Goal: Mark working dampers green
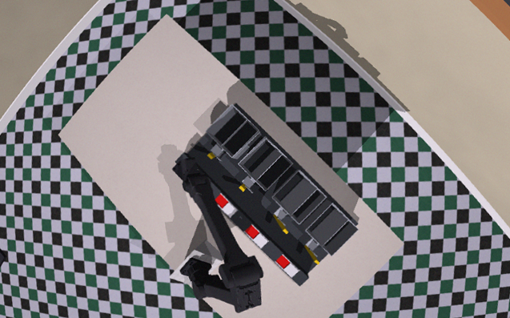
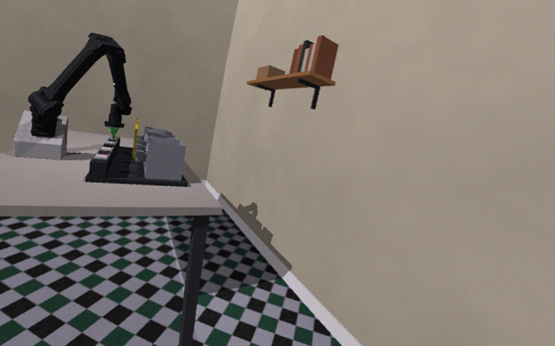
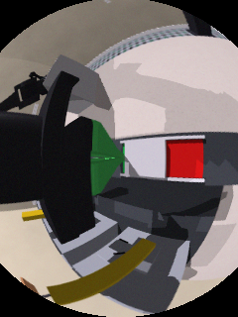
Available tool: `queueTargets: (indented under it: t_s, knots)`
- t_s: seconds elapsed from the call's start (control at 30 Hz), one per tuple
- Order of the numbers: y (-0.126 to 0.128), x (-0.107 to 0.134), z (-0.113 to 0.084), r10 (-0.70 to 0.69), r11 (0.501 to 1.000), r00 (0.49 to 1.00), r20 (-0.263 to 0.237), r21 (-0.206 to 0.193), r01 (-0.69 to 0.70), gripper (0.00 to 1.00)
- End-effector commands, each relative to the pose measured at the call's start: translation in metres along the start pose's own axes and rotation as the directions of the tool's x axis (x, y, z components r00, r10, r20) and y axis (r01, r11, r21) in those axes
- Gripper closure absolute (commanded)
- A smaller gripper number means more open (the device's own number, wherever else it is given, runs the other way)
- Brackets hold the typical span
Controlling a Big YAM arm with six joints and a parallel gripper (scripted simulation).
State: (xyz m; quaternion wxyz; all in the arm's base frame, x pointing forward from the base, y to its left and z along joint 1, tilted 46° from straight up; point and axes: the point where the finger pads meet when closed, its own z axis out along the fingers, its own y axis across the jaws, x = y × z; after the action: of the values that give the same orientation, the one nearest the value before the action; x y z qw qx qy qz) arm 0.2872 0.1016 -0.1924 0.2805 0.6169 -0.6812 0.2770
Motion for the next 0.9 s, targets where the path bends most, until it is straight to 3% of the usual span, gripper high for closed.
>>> queueTargets:
  t_s: [0.0, 0.87]
  knots:
    - [-0.010, -0.022, -0.011, 0.008, 1.000, 1.000, 0.021, 0.021, -0.009, 1.00]
    - [-0.010, -0.036, -0.011, 0.008, 1.000, 1.000, 0.022, 0.022, -0.009, 1.00]
